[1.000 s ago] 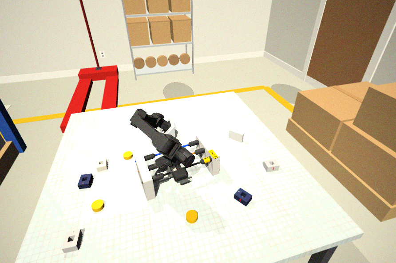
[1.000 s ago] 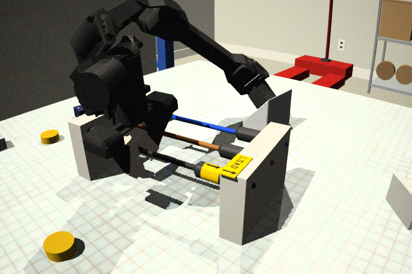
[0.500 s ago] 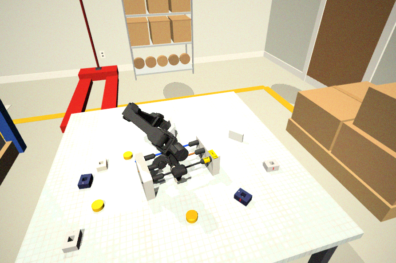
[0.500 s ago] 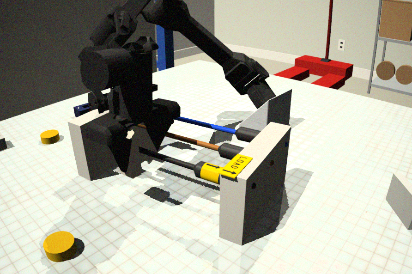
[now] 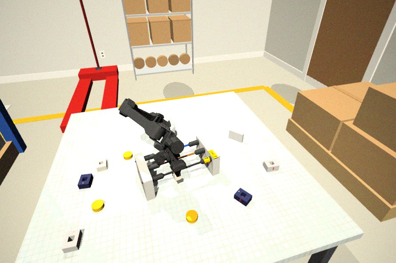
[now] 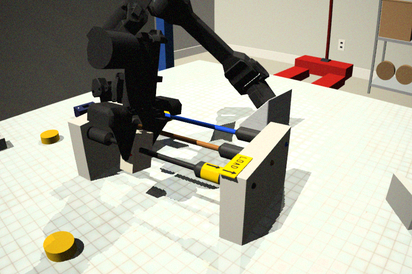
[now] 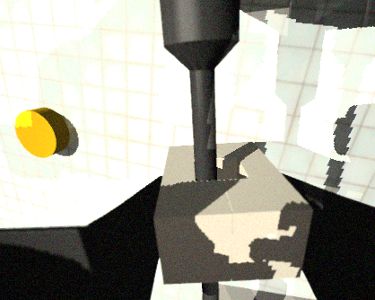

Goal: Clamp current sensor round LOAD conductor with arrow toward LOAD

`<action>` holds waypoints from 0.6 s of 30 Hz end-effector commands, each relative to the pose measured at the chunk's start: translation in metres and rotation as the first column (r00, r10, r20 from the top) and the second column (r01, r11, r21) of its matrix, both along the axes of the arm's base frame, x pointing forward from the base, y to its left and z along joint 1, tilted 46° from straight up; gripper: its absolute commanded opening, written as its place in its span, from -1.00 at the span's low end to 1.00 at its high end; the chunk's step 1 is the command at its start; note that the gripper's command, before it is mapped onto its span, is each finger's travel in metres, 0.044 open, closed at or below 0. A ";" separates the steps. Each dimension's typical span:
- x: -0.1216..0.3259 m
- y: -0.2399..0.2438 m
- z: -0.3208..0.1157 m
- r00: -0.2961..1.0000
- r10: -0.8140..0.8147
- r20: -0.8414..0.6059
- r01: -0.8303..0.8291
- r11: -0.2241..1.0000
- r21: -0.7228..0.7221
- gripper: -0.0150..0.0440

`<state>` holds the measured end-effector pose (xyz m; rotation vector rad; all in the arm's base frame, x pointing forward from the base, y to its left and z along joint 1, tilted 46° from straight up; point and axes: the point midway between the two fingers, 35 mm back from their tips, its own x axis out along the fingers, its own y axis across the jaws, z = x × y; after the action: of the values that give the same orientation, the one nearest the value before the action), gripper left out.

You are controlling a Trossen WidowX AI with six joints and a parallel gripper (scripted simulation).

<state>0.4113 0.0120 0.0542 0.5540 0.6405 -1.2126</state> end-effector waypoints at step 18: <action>0.009 0.002 0.001 0.970 -0.178 -0.166 0.172 0.984 -0.052 -0.49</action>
<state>0.4193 0.0140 0.0558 0.4827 0.7202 -1.4262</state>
